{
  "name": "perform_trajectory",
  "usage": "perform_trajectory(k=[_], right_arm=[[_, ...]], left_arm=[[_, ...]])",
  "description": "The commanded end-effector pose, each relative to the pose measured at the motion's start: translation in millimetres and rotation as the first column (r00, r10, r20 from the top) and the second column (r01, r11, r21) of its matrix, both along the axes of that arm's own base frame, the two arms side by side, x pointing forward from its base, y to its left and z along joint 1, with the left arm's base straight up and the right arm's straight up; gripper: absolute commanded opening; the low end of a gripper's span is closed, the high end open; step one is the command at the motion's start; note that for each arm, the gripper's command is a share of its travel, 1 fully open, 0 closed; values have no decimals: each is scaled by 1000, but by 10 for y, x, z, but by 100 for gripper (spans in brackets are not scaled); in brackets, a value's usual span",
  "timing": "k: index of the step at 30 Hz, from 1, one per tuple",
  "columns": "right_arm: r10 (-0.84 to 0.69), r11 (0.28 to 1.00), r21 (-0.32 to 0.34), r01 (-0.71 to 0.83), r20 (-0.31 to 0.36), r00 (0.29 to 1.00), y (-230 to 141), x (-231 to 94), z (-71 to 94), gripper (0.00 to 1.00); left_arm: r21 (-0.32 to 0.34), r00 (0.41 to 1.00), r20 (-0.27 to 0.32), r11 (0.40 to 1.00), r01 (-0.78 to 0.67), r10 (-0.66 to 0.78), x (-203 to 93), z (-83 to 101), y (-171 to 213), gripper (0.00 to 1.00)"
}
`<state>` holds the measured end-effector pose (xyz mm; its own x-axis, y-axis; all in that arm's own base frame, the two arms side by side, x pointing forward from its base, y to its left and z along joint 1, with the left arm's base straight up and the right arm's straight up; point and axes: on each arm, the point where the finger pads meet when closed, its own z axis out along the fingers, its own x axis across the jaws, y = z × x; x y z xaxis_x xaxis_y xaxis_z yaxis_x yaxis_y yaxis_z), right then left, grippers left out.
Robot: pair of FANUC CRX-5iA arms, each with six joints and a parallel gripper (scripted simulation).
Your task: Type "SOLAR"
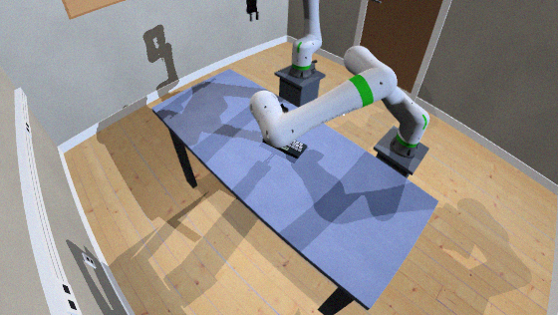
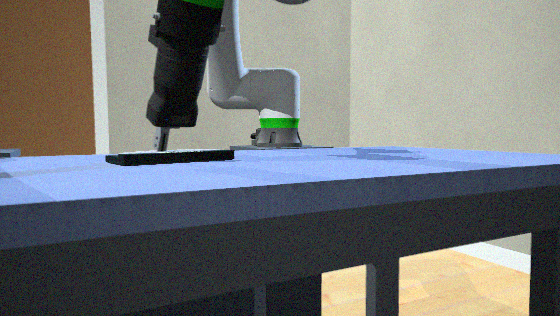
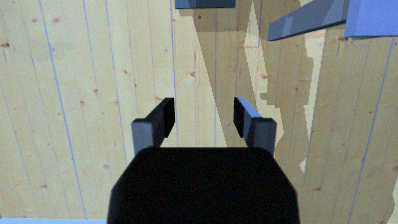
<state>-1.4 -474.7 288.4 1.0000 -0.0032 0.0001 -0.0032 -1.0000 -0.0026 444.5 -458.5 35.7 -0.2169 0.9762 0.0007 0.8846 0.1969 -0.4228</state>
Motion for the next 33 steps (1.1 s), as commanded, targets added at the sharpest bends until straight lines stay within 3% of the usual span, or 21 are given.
perform_trajectory(k=[1, 33], right_arm=[[0, 1000, -3, 0, 0, 1000, -3, -2, 13, 100], [0, 1000, -3, 0, 0, 1000, -3, -2, 13, 100]], left_arm=[[-2, 1000, 2, 1000, 0, 0, 4, 10, -6, 0], [-2, 1000, 2, 1000, 0, 0, 3, 276, -5, 0]])
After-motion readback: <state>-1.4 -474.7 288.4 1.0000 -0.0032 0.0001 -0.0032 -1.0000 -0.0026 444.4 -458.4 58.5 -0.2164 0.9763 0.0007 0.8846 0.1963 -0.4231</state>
